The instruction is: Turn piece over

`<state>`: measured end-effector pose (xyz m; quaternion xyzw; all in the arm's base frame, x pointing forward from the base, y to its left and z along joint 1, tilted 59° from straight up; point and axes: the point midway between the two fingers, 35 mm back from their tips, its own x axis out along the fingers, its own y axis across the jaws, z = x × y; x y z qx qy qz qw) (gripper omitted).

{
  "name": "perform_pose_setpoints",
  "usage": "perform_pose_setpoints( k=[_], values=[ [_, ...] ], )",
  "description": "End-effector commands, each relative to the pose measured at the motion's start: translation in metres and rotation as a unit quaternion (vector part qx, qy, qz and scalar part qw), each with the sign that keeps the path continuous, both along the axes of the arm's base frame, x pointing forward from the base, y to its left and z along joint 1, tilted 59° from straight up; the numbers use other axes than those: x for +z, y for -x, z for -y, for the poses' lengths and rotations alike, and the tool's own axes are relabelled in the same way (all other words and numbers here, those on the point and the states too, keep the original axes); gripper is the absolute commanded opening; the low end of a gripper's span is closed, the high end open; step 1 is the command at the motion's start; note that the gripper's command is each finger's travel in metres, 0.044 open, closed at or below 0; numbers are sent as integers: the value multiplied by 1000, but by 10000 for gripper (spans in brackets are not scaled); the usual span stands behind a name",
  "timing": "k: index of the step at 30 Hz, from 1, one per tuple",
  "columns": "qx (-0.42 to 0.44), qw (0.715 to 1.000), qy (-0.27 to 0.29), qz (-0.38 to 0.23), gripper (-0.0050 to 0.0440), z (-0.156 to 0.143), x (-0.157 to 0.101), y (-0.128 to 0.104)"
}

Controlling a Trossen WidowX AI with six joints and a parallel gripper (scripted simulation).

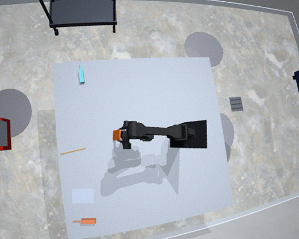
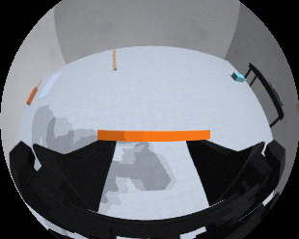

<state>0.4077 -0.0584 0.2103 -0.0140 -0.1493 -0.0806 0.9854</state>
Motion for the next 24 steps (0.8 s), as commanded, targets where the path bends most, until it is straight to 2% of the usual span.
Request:
perform_pose_setpoints(
  k=[1,10,11,24],
  values=[
    [0,1000,1,8,0,0,-6,0],
    [0,1000,1,9,0,0,-8,0],
    [0,1000,-2,-13,0,1,-10,-4],
    [0,999,-6,-35,0,1,-19,-5]
  ],
)
